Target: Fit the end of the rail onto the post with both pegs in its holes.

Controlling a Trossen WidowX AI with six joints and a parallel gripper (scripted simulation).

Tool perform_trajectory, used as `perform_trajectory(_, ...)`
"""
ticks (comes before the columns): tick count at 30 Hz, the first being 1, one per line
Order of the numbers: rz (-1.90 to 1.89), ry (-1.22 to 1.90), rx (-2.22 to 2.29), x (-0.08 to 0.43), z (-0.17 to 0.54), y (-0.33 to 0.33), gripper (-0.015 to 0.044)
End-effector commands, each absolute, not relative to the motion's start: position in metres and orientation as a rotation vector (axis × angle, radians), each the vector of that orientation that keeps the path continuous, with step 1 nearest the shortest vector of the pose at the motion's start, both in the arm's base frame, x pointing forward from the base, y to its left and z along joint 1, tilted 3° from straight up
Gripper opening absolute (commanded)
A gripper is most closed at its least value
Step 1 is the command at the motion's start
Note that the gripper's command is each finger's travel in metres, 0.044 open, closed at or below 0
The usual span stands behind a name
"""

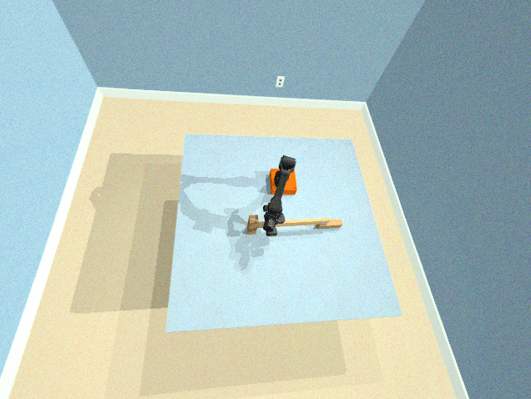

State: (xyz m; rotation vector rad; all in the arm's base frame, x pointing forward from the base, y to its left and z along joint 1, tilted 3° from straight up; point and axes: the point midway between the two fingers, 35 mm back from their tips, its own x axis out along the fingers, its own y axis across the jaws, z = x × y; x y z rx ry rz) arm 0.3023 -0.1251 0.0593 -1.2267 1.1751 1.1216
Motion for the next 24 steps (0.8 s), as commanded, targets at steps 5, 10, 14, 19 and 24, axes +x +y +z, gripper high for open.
perform_trajectory(5,1.119,1.175,-1.232,0.3028,0.0607,-0.1289,0.0000)
perform_trajectory(10,1.119,1.176,-1.232,0.3028,0.0609,-0.1304,0.0000)
perform_trajectory(14,1.119,1.176,-1.233,0.3027,0.0610,-0.1317,0.0000)
perform_trajectory(19,1.119,1.176,-1.233,0.3027,0.0612,-0.1333,0.0000)
perform_trajectory(24,1.119,1.176,-1.233,0.3026,0.0612,-0.1349,0.0000)
